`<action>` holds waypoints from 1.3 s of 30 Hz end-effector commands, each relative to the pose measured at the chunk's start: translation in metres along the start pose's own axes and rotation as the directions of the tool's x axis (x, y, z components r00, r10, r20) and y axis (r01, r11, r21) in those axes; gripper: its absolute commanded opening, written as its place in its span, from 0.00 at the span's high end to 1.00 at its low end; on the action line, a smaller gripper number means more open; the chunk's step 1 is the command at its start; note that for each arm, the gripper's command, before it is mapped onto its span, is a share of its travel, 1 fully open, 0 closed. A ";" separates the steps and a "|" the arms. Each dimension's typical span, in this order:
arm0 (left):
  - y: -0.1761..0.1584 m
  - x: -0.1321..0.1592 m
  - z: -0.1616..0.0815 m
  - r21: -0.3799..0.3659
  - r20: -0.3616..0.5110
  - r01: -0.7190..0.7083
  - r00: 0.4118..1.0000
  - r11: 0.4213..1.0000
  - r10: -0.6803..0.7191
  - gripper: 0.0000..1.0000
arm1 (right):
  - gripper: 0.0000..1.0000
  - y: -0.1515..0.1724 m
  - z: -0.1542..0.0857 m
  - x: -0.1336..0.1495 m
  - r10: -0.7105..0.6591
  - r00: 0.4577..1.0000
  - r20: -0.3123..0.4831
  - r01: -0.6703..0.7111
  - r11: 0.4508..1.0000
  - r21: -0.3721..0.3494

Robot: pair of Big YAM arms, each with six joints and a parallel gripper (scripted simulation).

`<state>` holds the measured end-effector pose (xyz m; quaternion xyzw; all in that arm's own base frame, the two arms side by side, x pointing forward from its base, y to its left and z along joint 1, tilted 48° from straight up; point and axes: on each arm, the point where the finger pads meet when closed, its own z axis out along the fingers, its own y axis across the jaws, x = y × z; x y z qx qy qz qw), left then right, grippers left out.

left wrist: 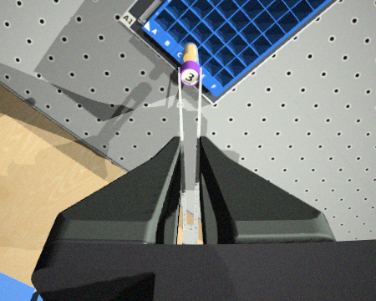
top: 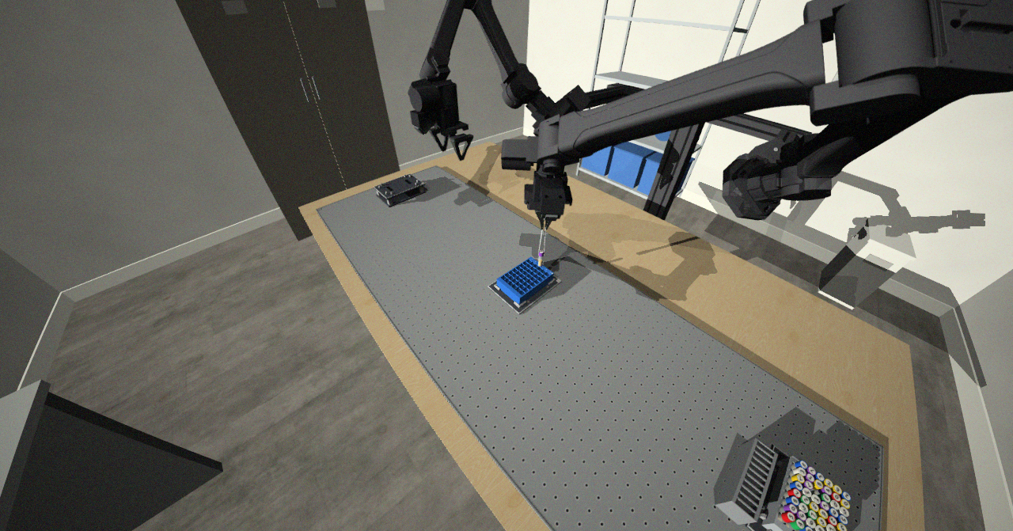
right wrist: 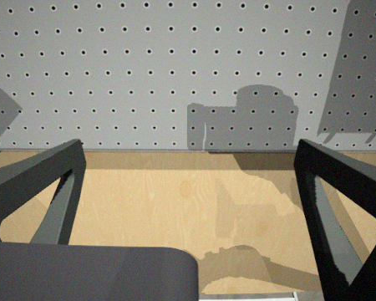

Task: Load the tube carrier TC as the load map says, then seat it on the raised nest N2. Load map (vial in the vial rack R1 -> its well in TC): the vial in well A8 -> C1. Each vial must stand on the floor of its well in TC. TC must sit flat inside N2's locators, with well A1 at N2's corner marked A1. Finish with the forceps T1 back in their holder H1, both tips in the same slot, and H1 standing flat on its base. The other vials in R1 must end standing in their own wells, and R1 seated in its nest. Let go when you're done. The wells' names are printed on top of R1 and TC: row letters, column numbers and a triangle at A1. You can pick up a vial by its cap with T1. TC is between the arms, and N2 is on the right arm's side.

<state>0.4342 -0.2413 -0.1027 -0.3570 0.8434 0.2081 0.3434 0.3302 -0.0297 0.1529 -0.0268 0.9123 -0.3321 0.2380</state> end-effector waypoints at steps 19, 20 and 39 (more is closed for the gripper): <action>-0.001 -0.004 0.012 -0.007 -0.001 0.006 1.000 1.000 -0.006 0.91 | 0.00 -0.003 -0.004 -0.008 0.017 1.000 0.012 -0.017 1.000 -0.001; -0.001 -0.004 0.012 -0.007 -0.001 0.006 1.000 1.000 -0.006 0.91 | 0.00 -0.003 -0.004 -0.008 0.017 1.000 0.012 -0.017 1.000 -0.001; -0.004 0.000 0.009 0.008 -0.005 0.002 1.000 1.000 -0.002 0.91 | 0.00 -0.003 -0.004 -0.008 0.017 1.000 0.012 -0.017 1.000 -0.001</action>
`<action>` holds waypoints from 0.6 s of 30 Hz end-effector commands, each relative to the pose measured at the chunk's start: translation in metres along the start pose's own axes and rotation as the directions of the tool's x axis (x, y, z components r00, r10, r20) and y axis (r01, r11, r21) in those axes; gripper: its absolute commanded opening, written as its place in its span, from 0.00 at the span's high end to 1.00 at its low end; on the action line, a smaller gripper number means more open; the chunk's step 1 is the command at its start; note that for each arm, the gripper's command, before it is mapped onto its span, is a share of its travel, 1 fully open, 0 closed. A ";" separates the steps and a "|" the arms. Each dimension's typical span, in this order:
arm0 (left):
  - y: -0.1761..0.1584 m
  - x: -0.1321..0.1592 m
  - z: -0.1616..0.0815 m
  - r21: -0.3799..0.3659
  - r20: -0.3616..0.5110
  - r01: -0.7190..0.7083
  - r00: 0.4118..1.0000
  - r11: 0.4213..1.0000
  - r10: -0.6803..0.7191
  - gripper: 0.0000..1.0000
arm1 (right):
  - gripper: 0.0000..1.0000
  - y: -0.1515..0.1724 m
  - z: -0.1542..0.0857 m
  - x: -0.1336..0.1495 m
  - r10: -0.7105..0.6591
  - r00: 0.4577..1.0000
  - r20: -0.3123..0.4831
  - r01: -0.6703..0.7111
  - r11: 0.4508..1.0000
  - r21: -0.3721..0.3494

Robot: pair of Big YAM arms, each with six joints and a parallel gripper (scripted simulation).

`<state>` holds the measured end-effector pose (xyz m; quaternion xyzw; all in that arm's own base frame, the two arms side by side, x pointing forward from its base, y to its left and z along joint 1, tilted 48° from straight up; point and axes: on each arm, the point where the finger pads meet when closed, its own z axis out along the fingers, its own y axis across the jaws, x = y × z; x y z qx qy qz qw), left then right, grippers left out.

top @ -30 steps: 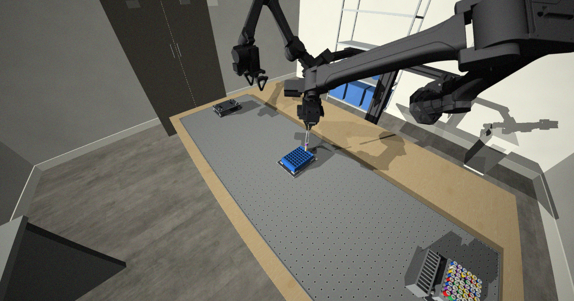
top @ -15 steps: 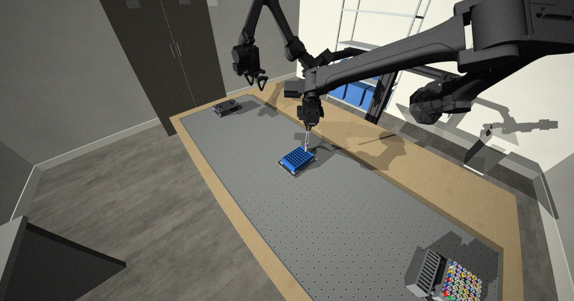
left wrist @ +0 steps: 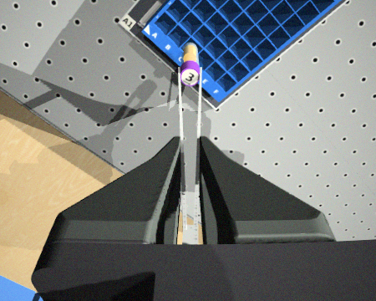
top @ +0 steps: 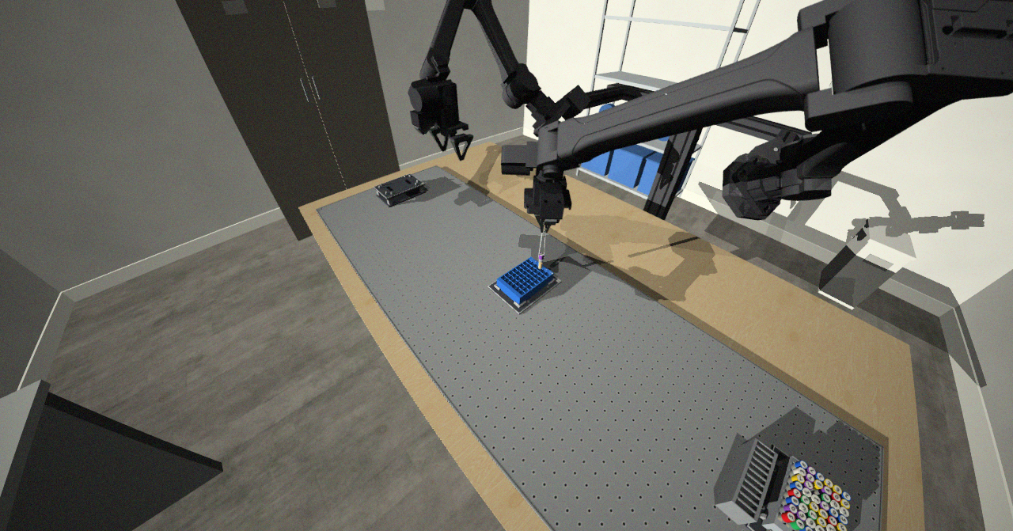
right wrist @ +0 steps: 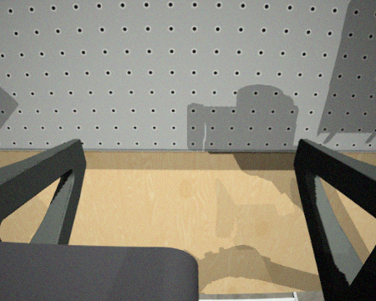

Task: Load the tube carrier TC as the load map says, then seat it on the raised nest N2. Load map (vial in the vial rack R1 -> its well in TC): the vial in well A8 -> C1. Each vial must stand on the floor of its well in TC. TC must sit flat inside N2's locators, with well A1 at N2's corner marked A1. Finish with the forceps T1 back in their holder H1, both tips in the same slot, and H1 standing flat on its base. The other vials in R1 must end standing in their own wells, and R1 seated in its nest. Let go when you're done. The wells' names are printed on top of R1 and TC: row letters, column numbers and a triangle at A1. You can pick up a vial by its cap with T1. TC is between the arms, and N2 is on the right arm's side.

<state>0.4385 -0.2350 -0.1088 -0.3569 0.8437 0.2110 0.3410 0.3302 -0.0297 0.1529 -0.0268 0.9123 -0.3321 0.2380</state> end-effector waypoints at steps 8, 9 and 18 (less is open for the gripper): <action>0.000 -0.002 0.010 -0.006 -0.003 0.004 1.000 1.000 -0.004 0.91 | 0.00 -0.003 -0.004 -0.008 0.017 1.000 0.012 -0.017 1.000 -0.001; -0.001 -0.002 0.010 -0.005 -0.003 0.004 1.000 1.000 -0.004 0.91 | 0.00 -0.003 -0.004 -0.008 0.017 1.000 0.012 -0.017 1.000 -0.001; -0.001 -0.003 0.011 -0.004 -0.002 0.007 1.000 1.000 -0.007 0.91 | 0.00 -0.003 -0.004 -0.008 0.017 1.000 0.012 -0.017 1.000 -0.001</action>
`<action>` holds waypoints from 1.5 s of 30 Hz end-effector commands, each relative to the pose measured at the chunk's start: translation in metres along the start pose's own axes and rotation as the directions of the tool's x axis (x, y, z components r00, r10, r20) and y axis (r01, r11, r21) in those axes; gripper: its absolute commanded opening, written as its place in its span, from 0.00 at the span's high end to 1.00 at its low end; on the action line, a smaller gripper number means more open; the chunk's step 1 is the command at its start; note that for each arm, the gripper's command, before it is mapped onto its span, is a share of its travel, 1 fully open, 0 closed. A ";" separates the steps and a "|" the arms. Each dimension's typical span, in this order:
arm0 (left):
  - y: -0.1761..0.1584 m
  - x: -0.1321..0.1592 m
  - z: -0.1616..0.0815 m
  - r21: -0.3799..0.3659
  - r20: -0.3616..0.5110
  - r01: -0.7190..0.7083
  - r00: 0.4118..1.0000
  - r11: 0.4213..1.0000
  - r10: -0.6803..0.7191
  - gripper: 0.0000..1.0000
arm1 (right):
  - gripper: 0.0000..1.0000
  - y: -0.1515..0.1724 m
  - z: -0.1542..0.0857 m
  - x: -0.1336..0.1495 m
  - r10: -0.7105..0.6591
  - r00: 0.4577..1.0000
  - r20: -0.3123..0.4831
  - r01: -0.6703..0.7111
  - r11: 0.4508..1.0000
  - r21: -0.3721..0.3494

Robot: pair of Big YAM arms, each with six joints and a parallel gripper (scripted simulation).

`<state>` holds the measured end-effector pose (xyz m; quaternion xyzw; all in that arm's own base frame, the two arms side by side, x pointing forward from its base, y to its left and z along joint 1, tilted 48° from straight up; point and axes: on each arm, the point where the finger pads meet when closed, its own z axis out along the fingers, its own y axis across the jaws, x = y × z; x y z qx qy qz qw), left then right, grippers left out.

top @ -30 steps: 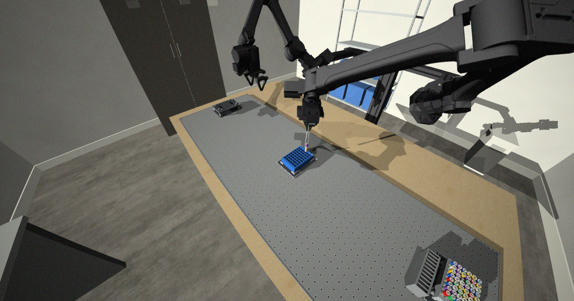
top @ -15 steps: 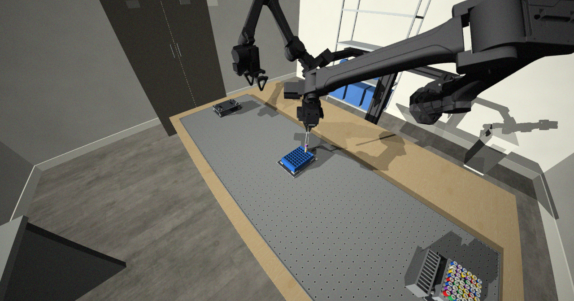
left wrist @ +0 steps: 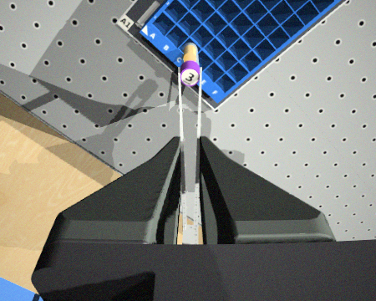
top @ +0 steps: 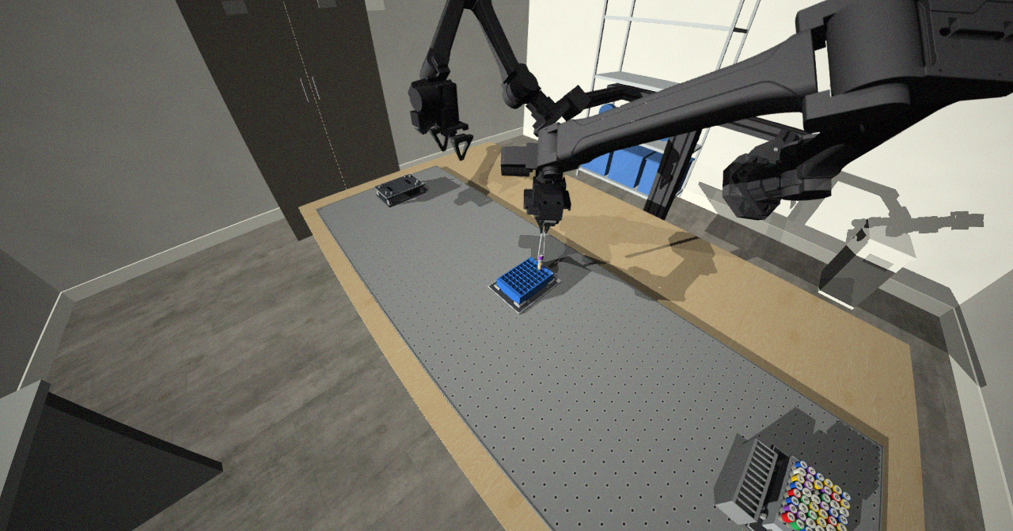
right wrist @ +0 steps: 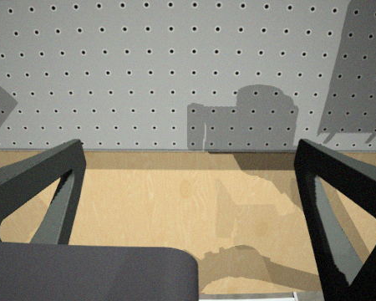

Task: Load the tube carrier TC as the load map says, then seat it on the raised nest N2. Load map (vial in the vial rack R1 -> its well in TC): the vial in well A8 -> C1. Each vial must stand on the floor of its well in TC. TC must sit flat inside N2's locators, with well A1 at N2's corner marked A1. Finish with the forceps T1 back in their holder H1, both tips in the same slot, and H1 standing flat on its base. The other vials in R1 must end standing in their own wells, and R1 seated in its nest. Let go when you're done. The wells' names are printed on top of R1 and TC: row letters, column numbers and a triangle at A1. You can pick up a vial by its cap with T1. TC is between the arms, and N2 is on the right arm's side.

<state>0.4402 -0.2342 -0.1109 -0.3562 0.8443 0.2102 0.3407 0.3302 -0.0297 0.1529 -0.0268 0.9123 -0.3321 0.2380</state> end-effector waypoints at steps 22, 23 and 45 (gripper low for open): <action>0.001 0.000 0.017 -0.011 -0.006 -0.004 1.000 1.000 0.004 0.91 | 0.00 -0.003 -0.004 -0.008 0.017 1.000 0.012 -0.017 1.000 -0.001; -0.002 -0.001 0.013 -0.001 -0.004 -0.002 1.000 1.000 0.002 0.91 | 0.00 -0.003 -0.004 -0.008 0.017 1.000 0.012 -0.017 1.000 -0.001; -0.001 -0.001 0.018 -0.006 -0.004 0.001 1.000 1.000 -0.001 0.91 | 0.00 -0.003 -0.004 -0.008 0.017 1.000 0.012 -0.017 1.000 -0.001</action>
